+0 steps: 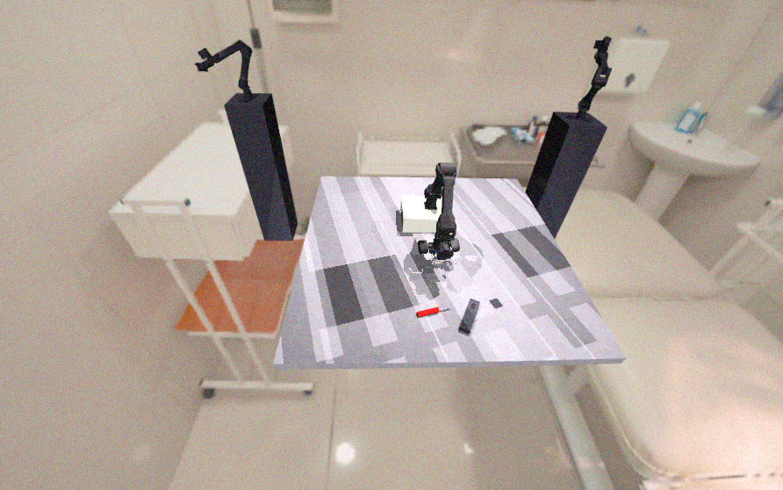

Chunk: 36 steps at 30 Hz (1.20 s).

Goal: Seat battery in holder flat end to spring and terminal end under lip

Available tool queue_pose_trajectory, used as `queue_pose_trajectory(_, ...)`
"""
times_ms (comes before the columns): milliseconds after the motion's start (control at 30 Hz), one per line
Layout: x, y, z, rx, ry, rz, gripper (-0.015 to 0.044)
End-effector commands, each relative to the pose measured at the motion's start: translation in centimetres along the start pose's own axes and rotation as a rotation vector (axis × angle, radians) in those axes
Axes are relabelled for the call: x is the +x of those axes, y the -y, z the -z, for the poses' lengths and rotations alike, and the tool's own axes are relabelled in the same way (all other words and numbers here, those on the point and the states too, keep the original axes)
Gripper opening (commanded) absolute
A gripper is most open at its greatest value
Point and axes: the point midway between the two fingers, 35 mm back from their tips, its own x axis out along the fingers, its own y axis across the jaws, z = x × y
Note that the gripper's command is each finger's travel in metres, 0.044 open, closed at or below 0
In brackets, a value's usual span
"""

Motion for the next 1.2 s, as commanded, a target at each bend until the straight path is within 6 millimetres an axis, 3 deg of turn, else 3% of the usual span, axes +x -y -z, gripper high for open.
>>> queue_pose_trajectory(0,0.11,0.02,-0.43,-0.005,0.037,-0.002,0.0064)
queue_pose_trajectory(1167,0.7,-0.01,0.27,-0.011,0.191,0.002,0.0064)
